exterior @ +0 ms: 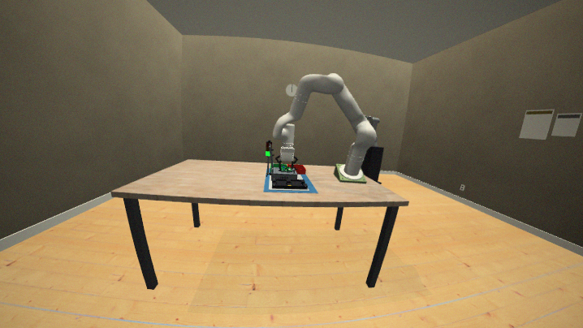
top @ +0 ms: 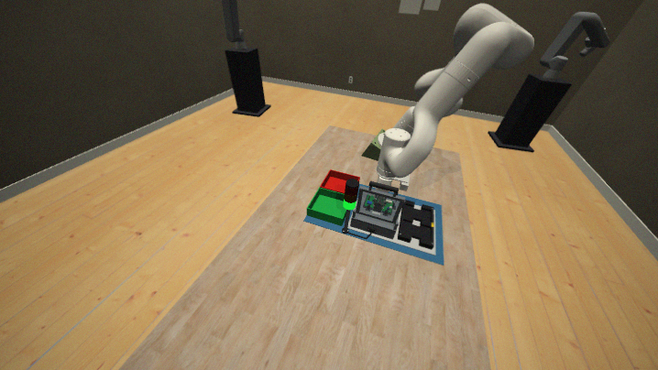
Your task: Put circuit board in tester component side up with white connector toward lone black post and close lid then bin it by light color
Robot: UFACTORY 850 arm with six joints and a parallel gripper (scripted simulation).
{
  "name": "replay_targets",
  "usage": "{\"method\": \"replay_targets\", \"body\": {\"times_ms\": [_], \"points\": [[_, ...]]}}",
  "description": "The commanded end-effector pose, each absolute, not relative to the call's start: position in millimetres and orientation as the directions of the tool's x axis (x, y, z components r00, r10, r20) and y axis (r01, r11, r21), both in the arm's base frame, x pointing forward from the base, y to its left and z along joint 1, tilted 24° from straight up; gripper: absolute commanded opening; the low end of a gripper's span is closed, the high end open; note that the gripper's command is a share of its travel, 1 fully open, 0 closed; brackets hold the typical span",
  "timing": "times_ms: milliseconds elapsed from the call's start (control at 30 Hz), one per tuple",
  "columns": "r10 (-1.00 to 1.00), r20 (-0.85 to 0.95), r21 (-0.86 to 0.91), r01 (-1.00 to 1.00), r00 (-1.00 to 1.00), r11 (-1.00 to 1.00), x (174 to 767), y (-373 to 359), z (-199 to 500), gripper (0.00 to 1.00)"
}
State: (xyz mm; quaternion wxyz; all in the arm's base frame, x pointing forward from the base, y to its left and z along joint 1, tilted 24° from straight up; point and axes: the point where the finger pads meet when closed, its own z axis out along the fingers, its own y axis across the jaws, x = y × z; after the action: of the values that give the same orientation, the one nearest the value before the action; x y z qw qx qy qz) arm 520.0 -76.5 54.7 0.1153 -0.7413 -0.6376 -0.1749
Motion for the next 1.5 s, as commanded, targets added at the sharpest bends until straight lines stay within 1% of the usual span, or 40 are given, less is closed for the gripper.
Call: {"method": "replay_targets", "body": {"times_ms": [0, 67, 100, 533, 567, 1000, 1033, 1400, 1433, 1467], "points": [[0.905, 0.406, 0.054, 0.986, 0.125, -0.161, 520.7, -77.0, 55.4, 0.95], [0.905, 0.406, 0.054, 0.986, 0.125, -0.161, 520.7, -77.0, 55.4, 0.95], [0.905, 0.406, 0.054, 0.986, 0.125, -0.161, 520.7, -77.0, 55.4, 0.89], [0.905, 0.406, 0.054, 0.986, 0.125, -0.161, 520.7, -77.0, 55.4, 0.89], [0.905, 0.406, 0.054, 0.986, 0.125, -0.161, 520.7, -77.0, 55.4, 0.85], [0.905, 0.406, 0.054, 0.986, 0.125, -0.161, 520.7, -77.0, 55.4, 0.85], [0.905, 0.406, 0.054, 0.986, 0.125, -0.161, 520.7, -77.0, 55.4, 0.82], [0.905, 0.406, 0.054, 0.986, 0.125, -0.161, 520.7, -77.0, 55.4, 0.82], [0.905, 0.406, 0.054, 0.986, 0.125, -0.161, 520.7, -77.0, 55.4, 0.79], [0.905, 0.406, 0.054, 0.986, 0.125, -0.161, 520.7, -77.0, 55.4, 0.79]]}}
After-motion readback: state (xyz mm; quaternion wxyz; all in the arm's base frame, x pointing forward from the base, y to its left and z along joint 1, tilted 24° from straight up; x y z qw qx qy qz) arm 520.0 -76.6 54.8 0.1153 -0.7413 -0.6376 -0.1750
